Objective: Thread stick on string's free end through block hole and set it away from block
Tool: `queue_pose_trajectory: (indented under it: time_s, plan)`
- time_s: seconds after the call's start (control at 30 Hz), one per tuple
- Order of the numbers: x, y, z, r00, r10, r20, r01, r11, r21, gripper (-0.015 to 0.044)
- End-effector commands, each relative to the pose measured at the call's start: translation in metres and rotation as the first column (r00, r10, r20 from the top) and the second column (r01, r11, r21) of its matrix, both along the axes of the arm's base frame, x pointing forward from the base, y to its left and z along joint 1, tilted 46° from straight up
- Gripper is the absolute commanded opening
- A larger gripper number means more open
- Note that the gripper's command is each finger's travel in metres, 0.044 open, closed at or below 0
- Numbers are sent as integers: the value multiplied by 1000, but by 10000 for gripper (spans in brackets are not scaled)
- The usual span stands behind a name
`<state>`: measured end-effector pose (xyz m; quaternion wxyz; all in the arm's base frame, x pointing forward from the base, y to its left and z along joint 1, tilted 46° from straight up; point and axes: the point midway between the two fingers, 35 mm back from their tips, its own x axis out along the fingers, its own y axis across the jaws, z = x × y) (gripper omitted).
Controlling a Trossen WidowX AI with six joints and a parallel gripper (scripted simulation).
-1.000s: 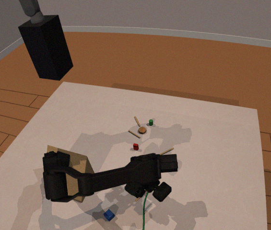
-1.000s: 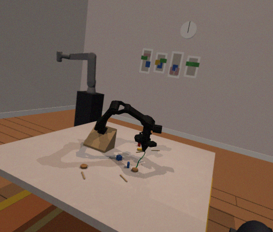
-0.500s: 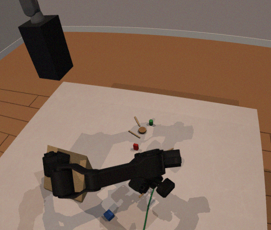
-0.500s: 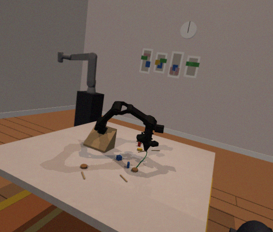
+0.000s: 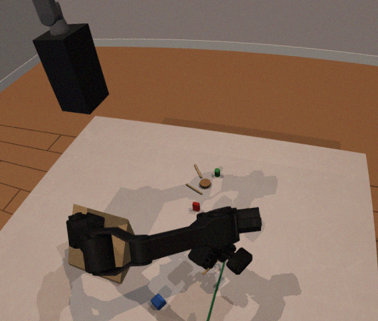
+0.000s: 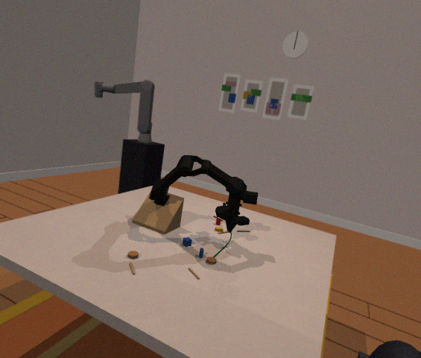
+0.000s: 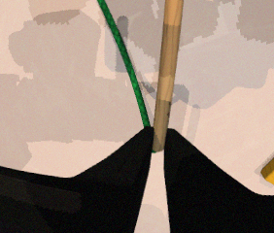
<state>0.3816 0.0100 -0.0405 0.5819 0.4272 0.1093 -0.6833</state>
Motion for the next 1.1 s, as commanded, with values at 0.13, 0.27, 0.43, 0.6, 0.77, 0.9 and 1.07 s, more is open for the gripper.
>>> queue_pose_trajectory:
  time_s: [0.13, 0.27, 0.43, 0.6, 0.77, 0.9, 1.07]
  plan:
    - [-8, -5, -8, 1000, -4, -4, 4, 1000, 2, 0]
    - [-12, -8, -10, 1000, -4, -5, 4, 1000, 2, 0]
    - [-16, -11, -13, 1000, -4, -5, 4, 1000, 1, 0]
    - [-21, -14, -16, 1000, -4, -5, 4, 1000, 1, 0]
    - [-25, -18, -19, 1000, -4, -5, 4, 1000, 1, 0]
    - [-29, -20, -22, 1000, -4, -6, 4, 1000, 0, 0]
    - [-34, -23, -25, 1000, -4, -6, 4, 1000, 0, 0]
